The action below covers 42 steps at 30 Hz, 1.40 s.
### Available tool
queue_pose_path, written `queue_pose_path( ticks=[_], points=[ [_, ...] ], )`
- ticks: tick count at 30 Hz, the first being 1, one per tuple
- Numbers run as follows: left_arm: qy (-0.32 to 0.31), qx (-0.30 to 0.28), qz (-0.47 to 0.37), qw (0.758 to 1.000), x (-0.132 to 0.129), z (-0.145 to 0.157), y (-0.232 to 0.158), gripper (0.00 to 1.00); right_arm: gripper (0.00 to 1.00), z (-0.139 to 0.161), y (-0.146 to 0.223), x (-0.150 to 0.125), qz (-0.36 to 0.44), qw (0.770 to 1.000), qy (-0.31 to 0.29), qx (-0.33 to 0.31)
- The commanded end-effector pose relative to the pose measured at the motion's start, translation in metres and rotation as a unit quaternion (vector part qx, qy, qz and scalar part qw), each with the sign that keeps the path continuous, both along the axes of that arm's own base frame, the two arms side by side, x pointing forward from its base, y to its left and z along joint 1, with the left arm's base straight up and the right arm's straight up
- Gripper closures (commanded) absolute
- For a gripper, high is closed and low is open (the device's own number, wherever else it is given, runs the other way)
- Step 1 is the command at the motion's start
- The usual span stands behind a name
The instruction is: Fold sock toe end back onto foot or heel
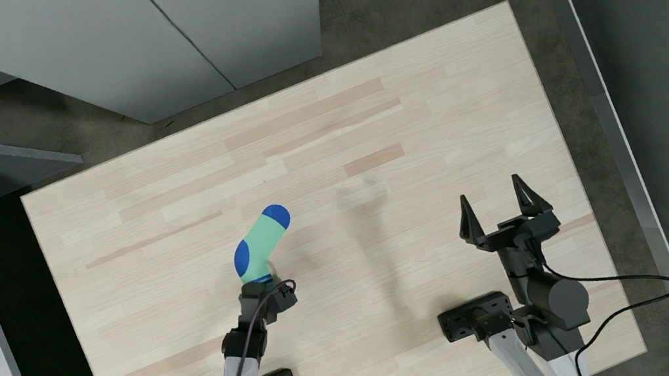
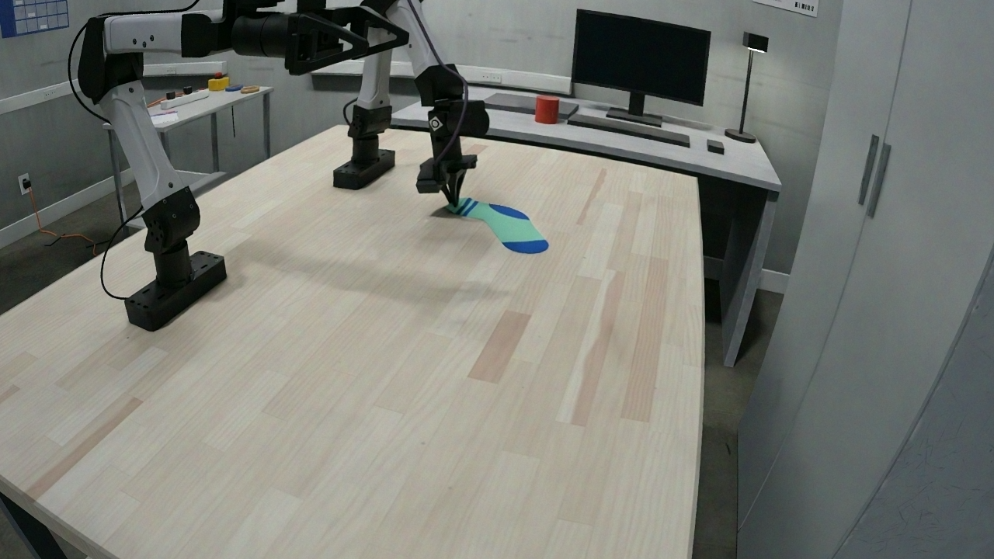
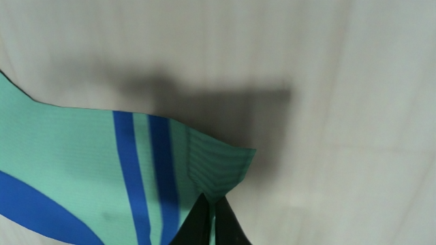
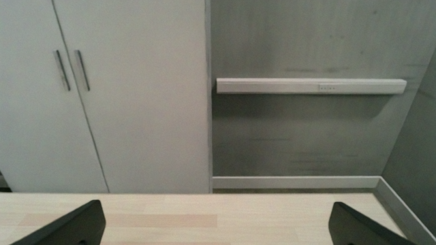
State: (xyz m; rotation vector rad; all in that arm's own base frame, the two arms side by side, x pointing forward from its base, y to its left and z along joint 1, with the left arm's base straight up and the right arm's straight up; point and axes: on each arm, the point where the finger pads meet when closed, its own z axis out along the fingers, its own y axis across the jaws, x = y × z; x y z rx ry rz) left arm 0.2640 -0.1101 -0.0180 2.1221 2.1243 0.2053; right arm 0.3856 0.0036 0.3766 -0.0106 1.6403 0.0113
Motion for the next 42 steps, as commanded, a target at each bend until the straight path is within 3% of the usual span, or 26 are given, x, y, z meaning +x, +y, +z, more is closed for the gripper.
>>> queue_pose_path(
  ticks=[1, 2, 4, 6, 18, 26, 28, 42],
  points=[
    [0.009, -0.007, 0.010, 1.000, -0.003, -0.015, 0.002, 0.97, 0.00, 0.014, 0.001, -0.003, 0.002, 1.000, -0.018, -0.002],
    [0.043, 0.009, 0.011, 0.999, -0.019, -0.013, 0.010, 0.97, 0.00, 0.014, 0.001, -0.003, 0.002, 1.000, -0.018, -0.002],
    [0.014, -0.005, 0.011, 1.000, -0.008, 0.008, 0.004, 0.97, 0.00, 0.014, 0.001, -0.003, 0.002, 1.000, -0.018, -0.002],
    [0.005, -0.009, 0.012, 1.000, 0.000, 0.010, 0.000, 0.97, 0.00, 0.014, 0.001, -0.003, 0.002, 1.000, -0.018, -0.002],
    [-0.007, -0.009, 0.014, 1.000, 0.003, 0.047, 0.000, 0.97, 0.00, 0.014, 0.001, -0.003, 0.002, 1.000, -0.018, -0.002],
    [-0.022, -0.017, 0.010, 1.000, 0.010, 0.048, -0.004, 0.97, 0.00, 0.014, 0.001, -0.003, 0.002, 1.000, -0.018, -0.002],
    [-0.006, -0.004, 0.009, 1.000, -0.007, 0.038, 0.002, 0.97, 0.00, 0.014, 0.001, -0.003, 0.002, 1.000, -0.018, -0.002],
    [-0.013, -0.008, 0.006, 1.000, -0.023, 0.042, 0.004, 0.97, 0.00, 0.014, 0.001, -0.003, 0.002, 1.000, -0.018, -0.002]
  ],
)
